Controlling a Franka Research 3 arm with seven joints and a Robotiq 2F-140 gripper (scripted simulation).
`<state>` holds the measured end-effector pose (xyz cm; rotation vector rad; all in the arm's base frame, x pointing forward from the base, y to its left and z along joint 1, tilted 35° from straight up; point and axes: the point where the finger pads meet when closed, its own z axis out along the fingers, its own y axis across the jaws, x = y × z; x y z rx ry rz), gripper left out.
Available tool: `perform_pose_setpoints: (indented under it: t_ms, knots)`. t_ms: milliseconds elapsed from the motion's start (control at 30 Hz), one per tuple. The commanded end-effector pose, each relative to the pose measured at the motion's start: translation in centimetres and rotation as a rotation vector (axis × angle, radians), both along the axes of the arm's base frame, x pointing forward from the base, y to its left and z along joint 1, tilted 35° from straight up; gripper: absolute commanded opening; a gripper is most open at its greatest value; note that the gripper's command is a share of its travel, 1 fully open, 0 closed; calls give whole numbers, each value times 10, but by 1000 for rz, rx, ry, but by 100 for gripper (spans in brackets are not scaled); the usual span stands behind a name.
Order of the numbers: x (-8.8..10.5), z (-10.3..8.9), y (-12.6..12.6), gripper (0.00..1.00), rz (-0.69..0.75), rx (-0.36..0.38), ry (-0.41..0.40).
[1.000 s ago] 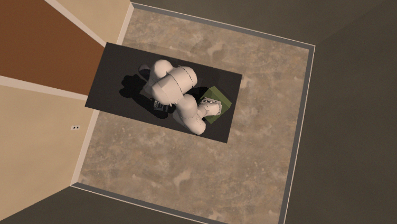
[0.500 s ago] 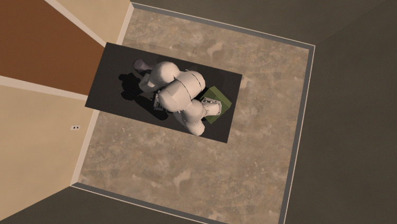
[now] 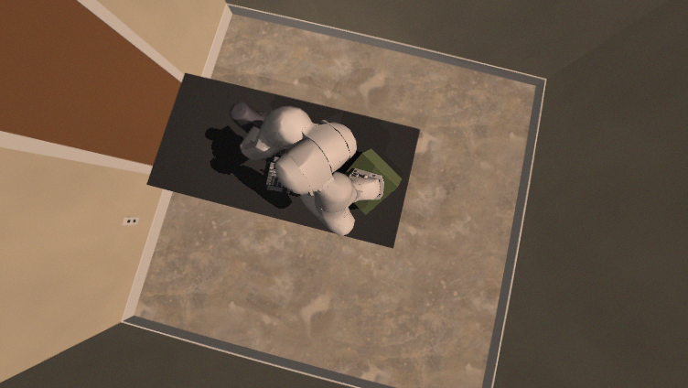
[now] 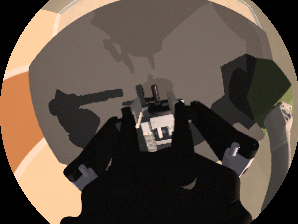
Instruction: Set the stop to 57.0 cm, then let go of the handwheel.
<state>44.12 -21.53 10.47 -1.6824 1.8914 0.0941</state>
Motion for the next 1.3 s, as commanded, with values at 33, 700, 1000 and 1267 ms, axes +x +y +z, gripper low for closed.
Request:
perform_pose_setpoints:
  t_ms: [33,700,1000,1267]
  knots:
    - [-4,9,-5,33,8,-3,-3]
    - [10,64,69,33,8,-3,-3]
    - [10,66,73,33,8,-3,-3]
    - [10,66,73,33,8,-3,-3]
